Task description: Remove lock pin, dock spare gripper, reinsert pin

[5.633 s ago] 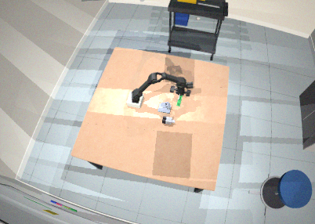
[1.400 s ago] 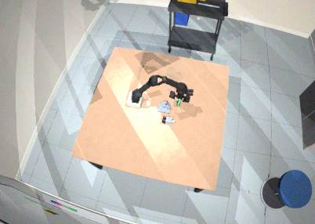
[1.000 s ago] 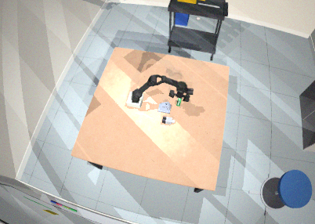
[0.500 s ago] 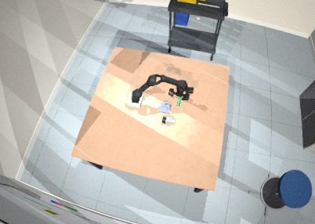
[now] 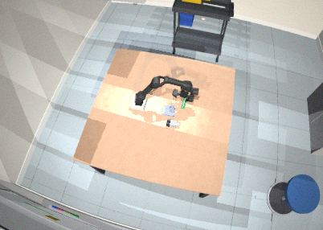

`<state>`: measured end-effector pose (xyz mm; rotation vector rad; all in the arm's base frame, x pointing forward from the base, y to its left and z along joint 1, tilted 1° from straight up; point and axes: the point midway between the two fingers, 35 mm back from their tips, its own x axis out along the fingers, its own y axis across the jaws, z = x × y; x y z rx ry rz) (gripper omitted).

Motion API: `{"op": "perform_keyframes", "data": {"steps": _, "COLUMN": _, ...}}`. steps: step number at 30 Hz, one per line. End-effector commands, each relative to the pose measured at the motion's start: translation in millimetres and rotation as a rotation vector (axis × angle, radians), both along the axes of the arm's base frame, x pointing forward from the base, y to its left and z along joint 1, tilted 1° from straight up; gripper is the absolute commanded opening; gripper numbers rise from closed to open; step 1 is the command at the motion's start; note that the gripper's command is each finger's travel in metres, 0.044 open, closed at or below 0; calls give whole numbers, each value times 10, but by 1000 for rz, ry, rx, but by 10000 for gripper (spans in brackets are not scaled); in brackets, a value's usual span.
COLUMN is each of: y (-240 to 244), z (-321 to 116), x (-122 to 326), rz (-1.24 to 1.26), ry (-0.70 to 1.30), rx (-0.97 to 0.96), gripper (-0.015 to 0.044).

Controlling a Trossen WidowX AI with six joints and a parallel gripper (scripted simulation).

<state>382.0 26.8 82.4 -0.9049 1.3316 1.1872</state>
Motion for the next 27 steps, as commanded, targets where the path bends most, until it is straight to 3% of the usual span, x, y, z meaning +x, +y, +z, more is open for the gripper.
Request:
{"op": "perform_keyframes", "data": {"steps": 1, "y": -1, "z": 107, "x": -3, "rz": 0, "ry": -2, "rx": 0, "gripper": 440}}
{"op": "perform_keyframes", "data": {"steps": 11, "y": -1, "z": 185, "x": -33, "rz": -2, "ry": 13, "rx": 0, "gripper": 440}}
{"op": "perform_keyframes", "data": {"steps": 20, "y": -11, "z": 743, "x": -80, "rz": -26, "ry": -31, "rx": 3, "gripper": 440}}
{"op": "perform_keyframes", "data": {"steps": 24, "y": -29, "z": 667, "x": -69, "rz": -28, "ry": -29, "rx": 0, "gripper": 440}}
{"op": "perform_keyframes", "data": {"steps": 27, "y": -254, "z": 649, "x": -53, "rz": -184, "ry": -94, "rx": 21, "gripper": 440}}
